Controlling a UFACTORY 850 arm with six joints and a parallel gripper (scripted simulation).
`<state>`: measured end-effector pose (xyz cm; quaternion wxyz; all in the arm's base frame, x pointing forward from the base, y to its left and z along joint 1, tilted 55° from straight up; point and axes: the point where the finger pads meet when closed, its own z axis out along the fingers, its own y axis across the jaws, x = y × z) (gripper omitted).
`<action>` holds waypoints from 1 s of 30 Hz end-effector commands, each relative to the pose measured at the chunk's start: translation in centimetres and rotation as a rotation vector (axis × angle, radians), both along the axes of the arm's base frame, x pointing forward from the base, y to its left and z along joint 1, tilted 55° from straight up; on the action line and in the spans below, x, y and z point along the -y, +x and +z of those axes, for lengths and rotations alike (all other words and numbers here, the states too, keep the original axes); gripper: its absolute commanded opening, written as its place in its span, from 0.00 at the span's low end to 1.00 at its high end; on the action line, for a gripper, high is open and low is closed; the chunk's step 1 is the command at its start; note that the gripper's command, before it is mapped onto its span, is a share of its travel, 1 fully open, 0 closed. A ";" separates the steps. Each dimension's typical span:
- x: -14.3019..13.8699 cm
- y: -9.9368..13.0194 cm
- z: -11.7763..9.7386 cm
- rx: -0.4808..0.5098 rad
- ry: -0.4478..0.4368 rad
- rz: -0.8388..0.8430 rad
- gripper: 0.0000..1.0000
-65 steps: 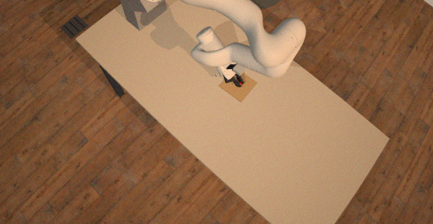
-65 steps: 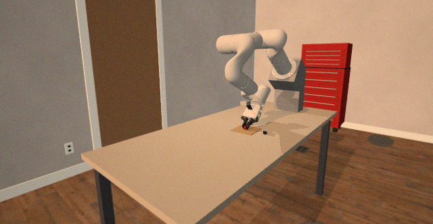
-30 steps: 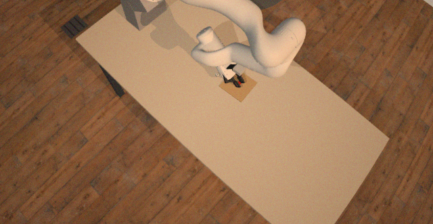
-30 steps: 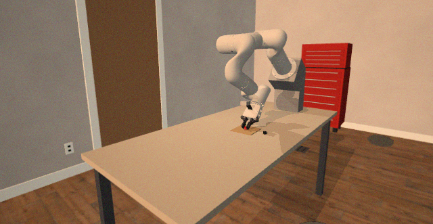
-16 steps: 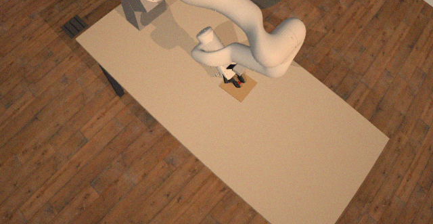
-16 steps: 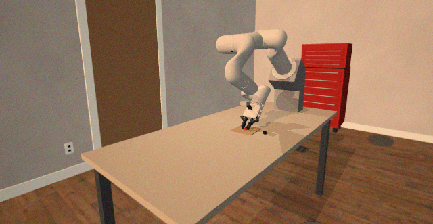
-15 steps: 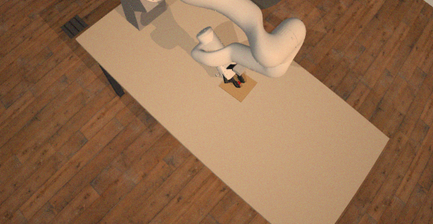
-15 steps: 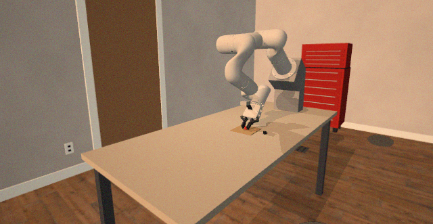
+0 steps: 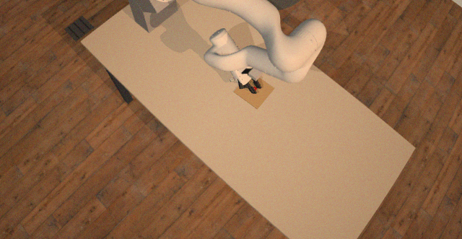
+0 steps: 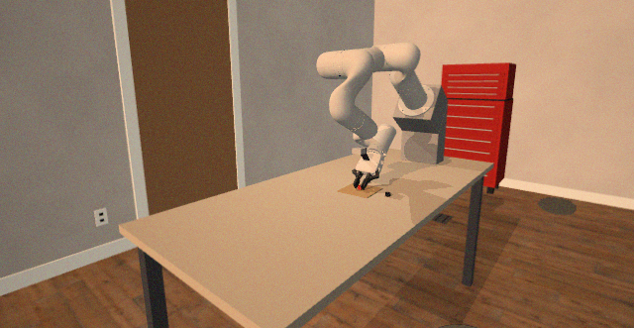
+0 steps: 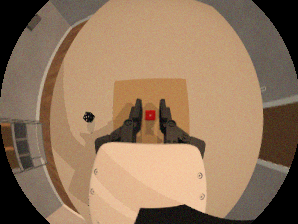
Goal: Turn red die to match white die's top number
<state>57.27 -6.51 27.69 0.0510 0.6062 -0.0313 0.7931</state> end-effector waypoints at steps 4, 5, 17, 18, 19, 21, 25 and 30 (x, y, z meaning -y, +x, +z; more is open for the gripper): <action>0.0 0.0 0.0 0.000 0.000 0.000 0.31; 0.0 0.0 0.0 0.000 0.000 0.000 0.31; 0.0 -0.1 0.0 0.000 0.000 0.000 0.31; 0.0 -0.1 0.0 0.000 0.000 0.000 0.31; 0.0 -0.2 0.0 0.000 0.000 0.000 0.31; -0.1 -0.5 -0.1 0.000 0.000 0.000 0.31; -0.2 -1.7 -0.5 0.000 0.000 0.000 0.31; -0.3 -2.9 -0.8 0.000 0.000 0.000 0.31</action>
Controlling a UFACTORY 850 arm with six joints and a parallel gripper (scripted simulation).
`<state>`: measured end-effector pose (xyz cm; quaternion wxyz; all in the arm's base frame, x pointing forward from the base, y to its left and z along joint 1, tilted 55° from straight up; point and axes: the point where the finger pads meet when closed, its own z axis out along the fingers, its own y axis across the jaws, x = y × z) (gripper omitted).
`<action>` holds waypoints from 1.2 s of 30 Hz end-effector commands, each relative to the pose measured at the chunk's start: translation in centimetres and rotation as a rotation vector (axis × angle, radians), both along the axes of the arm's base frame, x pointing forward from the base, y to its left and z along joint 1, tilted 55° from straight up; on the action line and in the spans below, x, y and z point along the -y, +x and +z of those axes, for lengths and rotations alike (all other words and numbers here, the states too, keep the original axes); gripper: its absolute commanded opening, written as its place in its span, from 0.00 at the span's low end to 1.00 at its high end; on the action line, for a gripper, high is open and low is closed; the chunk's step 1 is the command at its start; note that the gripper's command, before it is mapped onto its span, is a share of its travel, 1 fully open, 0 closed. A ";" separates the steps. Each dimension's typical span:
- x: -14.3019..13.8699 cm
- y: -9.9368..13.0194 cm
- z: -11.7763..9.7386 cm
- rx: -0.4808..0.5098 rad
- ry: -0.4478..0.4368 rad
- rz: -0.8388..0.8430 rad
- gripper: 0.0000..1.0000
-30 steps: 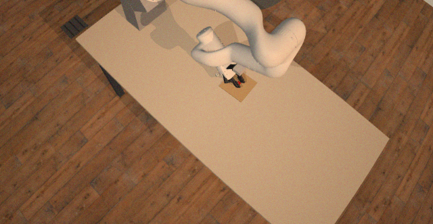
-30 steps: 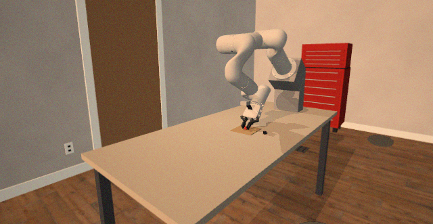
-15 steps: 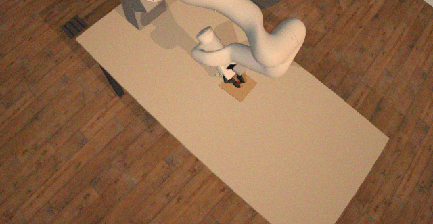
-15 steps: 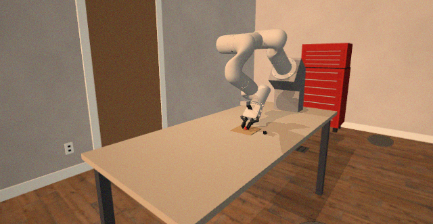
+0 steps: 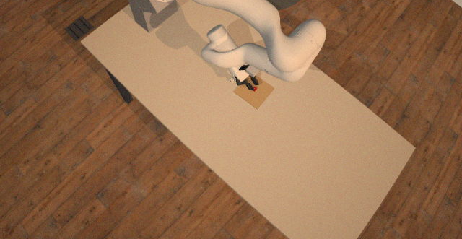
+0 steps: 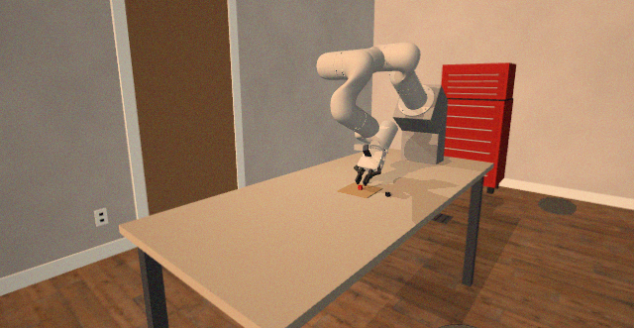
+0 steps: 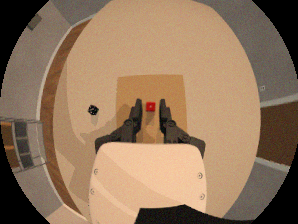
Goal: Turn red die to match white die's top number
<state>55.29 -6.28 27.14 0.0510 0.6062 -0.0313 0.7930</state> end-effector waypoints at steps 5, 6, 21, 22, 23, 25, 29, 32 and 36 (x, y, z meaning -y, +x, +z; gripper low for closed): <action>-0.3 -2.4 -0.6 0.000 0.000 0.000 0.31; -0.3 -2.5 -0.7 0.000 0.000 0.000 0.31; -0.5 -3.9 0.0 0.000 0.000 0.000 0.31; -0.5 -4.2 0.2 0.000 0.000 0.000 0.31; -0.5 -4.5 0.4 0.000 0.000 0.000 0.31; -0.6 -5.3 0.9 0.000 0.000 0.000 0.31; -0.8 -6.7 1.9 0.000 0.000 0.000 0.31; -0.9 -7.0 2.1 0.000 0.000 0.000 0.31; -0.9 -7.6 2.6 0.000 0.000 0.000 0.31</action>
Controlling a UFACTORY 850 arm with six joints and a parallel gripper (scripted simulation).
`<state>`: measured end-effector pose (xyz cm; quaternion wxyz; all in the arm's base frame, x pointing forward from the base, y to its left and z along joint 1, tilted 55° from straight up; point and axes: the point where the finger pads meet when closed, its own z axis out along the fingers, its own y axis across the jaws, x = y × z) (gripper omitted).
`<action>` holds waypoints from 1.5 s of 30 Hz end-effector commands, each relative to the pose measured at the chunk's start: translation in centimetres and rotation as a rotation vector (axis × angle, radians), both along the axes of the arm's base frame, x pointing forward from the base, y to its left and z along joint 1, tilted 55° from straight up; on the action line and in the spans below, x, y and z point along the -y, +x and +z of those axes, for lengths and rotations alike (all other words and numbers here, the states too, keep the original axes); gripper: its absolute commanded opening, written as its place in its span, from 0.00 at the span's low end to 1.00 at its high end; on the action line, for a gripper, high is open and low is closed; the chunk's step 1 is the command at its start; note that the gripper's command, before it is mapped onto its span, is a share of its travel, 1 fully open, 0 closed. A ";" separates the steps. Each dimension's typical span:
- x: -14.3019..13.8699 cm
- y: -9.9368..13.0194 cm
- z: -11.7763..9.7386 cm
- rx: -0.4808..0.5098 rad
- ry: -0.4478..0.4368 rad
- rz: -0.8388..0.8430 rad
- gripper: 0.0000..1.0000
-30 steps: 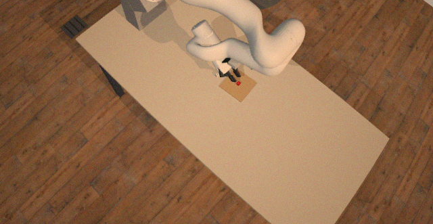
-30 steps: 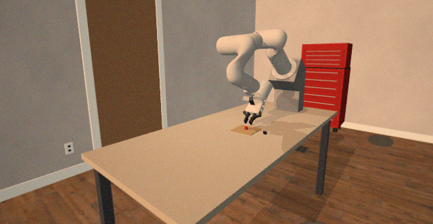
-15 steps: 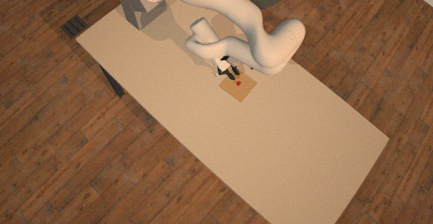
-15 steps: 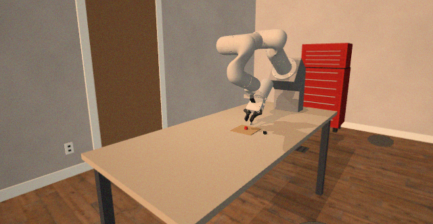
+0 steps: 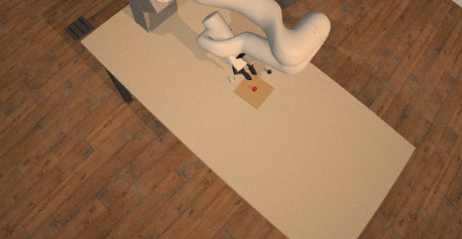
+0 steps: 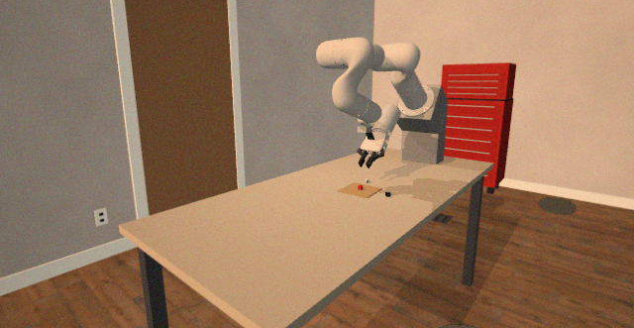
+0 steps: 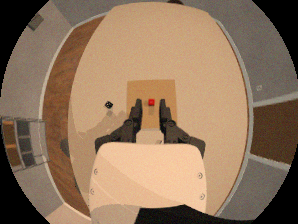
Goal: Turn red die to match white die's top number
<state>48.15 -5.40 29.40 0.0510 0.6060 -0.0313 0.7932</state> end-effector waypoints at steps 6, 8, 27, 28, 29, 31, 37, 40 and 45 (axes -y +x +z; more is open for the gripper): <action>-0.1 -0.6 0.4 -0.004 0.000 0.000 0.31; -0.1 -0.5 0.5 -0.014 0.002 0.000 0.31; -0.1 -0.2 2.9 -0.406 0.049 -0.005 0.31; -0.1 -0.2 3.2 -0.442 0.053 -0.005 0.31; -0.1 -0.2 3.2 -0.442 0.053 -0.005 0.31; 0.0 -0.1 3.4 -0.479 0.057 -0.006 0.31; 0.0 0.0 4.4 -0.621 0.074 -0.008 0.31; 0.0 0.1 4.9 -0.686 0.082 -0.009 0.31; 0.0 0.2 5.7 -0.813 0.097 -0.011 0.31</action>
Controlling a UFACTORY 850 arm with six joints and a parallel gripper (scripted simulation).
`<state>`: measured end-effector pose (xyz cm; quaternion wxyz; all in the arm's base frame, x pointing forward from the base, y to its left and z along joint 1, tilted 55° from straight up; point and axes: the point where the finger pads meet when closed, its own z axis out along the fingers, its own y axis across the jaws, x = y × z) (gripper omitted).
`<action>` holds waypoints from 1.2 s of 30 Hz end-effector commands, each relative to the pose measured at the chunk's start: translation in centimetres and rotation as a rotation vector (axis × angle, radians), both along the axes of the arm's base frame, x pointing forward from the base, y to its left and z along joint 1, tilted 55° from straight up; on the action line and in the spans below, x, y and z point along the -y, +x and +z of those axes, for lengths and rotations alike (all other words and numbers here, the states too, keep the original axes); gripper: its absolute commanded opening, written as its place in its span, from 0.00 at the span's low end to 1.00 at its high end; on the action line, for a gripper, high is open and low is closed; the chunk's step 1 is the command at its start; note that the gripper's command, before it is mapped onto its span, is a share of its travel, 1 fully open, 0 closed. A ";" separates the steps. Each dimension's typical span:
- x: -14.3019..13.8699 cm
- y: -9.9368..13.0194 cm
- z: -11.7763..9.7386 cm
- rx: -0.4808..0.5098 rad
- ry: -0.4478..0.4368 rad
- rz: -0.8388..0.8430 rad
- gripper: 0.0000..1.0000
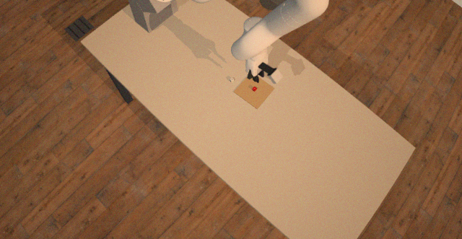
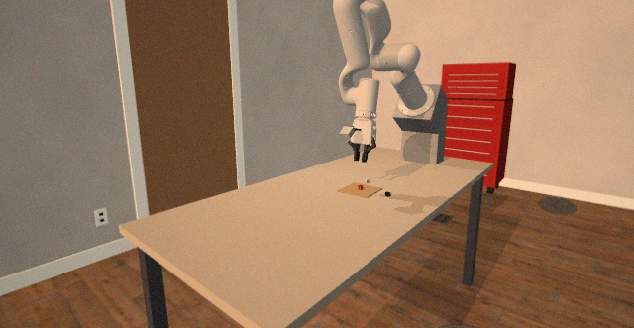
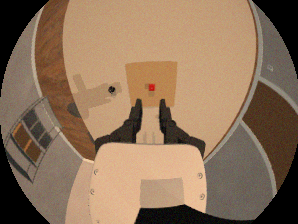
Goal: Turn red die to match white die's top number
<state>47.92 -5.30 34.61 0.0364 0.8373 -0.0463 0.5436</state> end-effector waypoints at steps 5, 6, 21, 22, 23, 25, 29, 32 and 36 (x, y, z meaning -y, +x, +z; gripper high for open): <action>0.1 0.4 0.8 -0.171 0.019 -0.003 0.31; 0.1 0.4 0.9 -0.178 0.020 -0.003 0.31; 0.1 0.4 1.0 -0.186 0.021 -0.003 1.00; 0.1 0.4 1.0 -0.186 0.021 -0.003 1.00; 0.1 0.4 1.0 -0.186 0.021 -0.003 1.00; 0.1 0.3 1.0 -0.186 0.021 -0.003 1.00; 0.0 -0.1 1.3 -0.187 0.021 -0.004 1.00; -0.1 -0.7 1.7 -0.187 0.021 -0.004 1.00; -0.1 -1.2 2.1 -0.187 0.021 -0.004 1.00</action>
